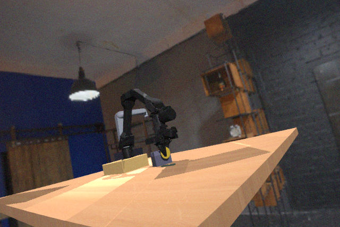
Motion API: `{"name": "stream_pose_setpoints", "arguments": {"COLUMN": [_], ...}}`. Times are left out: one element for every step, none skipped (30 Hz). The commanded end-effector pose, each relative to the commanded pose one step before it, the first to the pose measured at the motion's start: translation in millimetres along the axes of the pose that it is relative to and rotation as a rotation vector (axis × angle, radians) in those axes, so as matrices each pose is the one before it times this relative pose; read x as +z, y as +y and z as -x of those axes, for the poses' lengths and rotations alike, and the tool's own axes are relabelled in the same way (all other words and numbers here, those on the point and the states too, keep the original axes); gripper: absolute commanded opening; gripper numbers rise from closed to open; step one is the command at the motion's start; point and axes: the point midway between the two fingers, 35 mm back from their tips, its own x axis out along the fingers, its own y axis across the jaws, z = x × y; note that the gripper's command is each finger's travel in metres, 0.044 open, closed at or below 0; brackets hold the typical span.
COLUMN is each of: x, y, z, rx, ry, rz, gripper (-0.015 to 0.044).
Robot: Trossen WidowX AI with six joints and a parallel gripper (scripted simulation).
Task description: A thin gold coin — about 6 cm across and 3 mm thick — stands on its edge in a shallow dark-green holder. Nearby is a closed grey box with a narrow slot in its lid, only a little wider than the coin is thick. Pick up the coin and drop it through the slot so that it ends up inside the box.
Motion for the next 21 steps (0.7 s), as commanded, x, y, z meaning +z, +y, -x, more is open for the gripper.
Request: {"name": "stream_pose_setpoints", "arguments": {"x": [3.65,-0.02,-0.05,-0.07,-0.09,-0.11,-0.13,-0.16,-0.18,-0.20,-0.22,-0.25,-0.27,-0.29,-0.31,-0.34,-0.29,-0.18,-0.06,0.00,0.00], "y": [-1.15,-0.06,-0.06,-0.05,-0.05,-0.04,-0.04,-0.04,-0.03,-0.03,-0.02,-0.02,-0.01,-0.01,-0.01,0.00,0.00,0.00,0.00,0.00,0.00], "z": [16.25,2.55,2.56,2.56,2.56,2.57,2.57,2.58,2.58,2.58,2.59,2.59,2.59,2.59,2.60,2.60,2.14,1.28,0.43,0.00,0.00], "rx": [-0.00240,0.00022,0.00022,0.00022,0.00022,0.00022,0.00022,0.00022,0.00022,0.00022,0.00022,0.00022,0.00022,0.00022,0.00022,0.00022,0.00018,0.00011,0.00004,0.00000,0.00000], "ry": [-0.01742,0.00034,0.00034,0.00034,0.00034,0.00035,0.00035,0.00035,0.00035,0.00035,0.00036,0.00036,0.00036,0.00036,0.00036,0.00037,0.00030,0.00018,0.00006,0.00000,0.00000], "rz": [-0.0072,-0.0010,-0.0010,-0.0010,-0.0010,-0.0010,-0.0010,-0.0010,-0.0010,-0.0010,-0.0010,-0.0010,-0.0010,-0.0010,-0.0010,-0.0010,-0.0008,-0.0005,-0.0002,0.0000,0.0000], "gripper": [0.0000,0.0000,0.0000,0.0000,0.0000,0.0000,0.0000,0.0000,0.0000,0.0000,0.0000,0.0000,0.0000,0.0000,0.0000,0.0000,0.0000,0.0000,0.0000,0.0000,0.0000]}}
